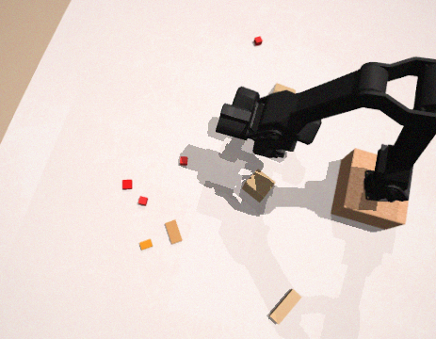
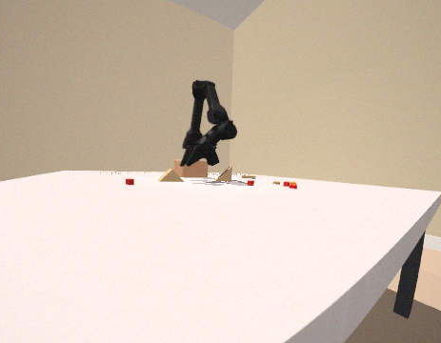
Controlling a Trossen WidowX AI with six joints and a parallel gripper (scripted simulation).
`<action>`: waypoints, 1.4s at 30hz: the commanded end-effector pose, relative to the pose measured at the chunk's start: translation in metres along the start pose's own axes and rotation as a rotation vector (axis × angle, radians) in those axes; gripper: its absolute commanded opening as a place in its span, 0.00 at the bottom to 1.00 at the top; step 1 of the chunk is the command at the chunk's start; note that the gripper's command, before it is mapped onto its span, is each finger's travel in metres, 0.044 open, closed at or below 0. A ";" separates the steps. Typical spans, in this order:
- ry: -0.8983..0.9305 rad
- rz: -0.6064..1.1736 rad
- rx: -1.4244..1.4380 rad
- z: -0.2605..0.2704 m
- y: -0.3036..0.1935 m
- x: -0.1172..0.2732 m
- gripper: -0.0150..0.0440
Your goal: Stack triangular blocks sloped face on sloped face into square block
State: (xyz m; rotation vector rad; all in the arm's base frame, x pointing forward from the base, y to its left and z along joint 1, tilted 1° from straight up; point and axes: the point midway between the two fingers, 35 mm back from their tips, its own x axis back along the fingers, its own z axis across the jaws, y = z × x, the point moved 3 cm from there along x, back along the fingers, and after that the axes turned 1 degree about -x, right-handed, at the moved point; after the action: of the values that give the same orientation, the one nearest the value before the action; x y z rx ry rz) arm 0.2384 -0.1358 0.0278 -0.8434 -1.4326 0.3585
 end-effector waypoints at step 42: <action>0.011 0.020 0.021 0.007 -0.006 -0.062 0.38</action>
State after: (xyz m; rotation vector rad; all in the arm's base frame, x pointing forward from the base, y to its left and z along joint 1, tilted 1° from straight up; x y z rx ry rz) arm 0.2204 -0.1799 -0.0160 -0.8415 -1.4075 0.3834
